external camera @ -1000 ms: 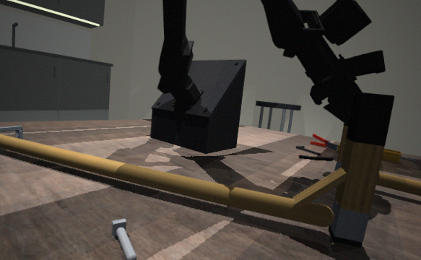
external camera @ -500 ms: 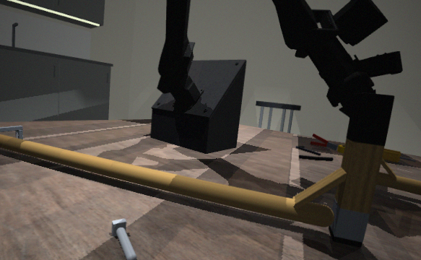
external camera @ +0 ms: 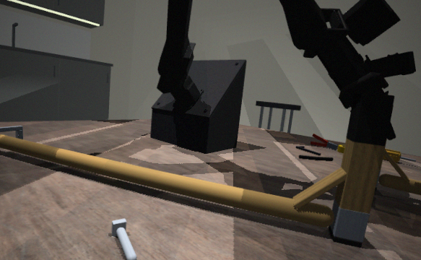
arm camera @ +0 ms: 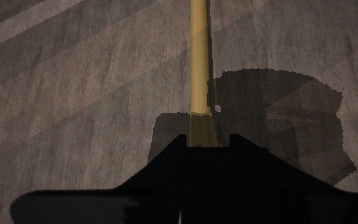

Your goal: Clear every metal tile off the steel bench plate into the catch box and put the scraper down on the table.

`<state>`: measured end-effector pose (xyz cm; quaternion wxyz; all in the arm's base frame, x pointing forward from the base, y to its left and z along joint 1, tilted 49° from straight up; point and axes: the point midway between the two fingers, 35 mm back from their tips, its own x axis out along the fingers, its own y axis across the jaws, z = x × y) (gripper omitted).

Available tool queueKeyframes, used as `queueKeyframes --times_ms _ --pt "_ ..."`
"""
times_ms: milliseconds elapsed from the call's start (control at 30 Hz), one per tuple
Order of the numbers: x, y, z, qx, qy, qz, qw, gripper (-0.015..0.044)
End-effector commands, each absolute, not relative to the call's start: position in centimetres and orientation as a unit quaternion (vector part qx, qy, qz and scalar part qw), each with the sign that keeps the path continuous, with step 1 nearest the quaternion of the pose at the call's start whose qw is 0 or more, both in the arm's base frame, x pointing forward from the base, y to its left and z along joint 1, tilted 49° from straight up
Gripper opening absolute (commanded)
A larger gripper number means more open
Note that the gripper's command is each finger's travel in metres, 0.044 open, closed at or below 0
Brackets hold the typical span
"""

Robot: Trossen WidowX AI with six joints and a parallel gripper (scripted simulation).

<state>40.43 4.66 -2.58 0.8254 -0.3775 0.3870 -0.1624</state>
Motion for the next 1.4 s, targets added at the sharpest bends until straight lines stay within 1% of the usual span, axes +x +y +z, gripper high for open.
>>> queueKeyframes --times_ms 0,1367 --pt "41.2 5.0 -2.7 -0.378 0.385 -0.158 0.827 0.0000" --pt "45.9 5.5 -2.7 -0.378 0.385 -0.158 0.827 0.0000"
